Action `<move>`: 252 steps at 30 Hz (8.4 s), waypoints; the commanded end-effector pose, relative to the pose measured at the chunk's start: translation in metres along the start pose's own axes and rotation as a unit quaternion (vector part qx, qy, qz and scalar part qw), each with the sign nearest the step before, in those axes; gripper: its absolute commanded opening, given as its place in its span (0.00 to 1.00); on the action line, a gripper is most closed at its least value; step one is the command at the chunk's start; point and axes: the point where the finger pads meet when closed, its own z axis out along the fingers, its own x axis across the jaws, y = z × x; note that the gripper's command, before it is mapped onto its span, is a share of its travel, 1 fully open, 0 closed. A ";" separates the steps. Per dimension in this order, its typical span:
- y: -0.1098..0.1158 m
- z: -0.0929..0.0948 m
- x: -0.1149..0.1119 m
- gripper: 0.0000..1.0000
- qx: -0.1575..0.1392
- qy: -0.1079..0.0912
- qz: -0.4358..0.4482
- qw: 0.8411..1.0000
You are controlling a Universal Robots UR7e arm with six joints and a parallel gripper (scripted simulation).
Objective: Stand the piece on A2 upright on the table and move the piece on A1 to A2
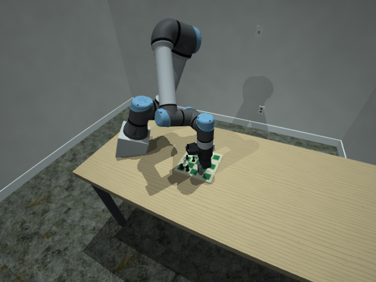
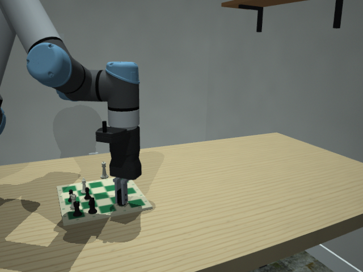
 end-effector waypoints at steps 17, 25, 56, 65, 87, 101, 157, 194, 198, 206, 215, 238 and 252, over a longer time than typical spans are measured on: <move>0.000 0.002 0.000 0.00 0.000 -0.001 0.000 1.000; 0.000 0.003 0.000 0.00 0.000 -0.001 0.000 1.000; 0.000 0.004 0.000 0.00 0.000 -0.001 0.000 1.000; 0.000 0.004 0.000 0.14 0.000 -0.001 0.000 1.000; 0.000 0.003 0.000 0.68 0.000 -0.001 0.000 1.000; 0.000 -0.028 0.000 0.68 0.000 -0.001 0.000 1.000; 0.000 -0.126 0.000 1.00 0.000 -0.001 0.000 1.000; 0.000 -0.166 0.000 1.00 0.000 -0.001 0.000 1.000; 0.000 -0.166 0.000 1.00 0.000 -0.001 0.000 1.000; 0.000 -0.166 0.000 1.00 0.000 -0.001 0.000 1.000; 0.000 -0.166 0.000 1.00 0.000 -0.001 0.000 1.000; 0.000 -0.166 0.000 1.00 0.000 -0.001 0.000 1.000; 0.000 -0.166 0.000 1.00 0.000 -0.001 0.000 1.000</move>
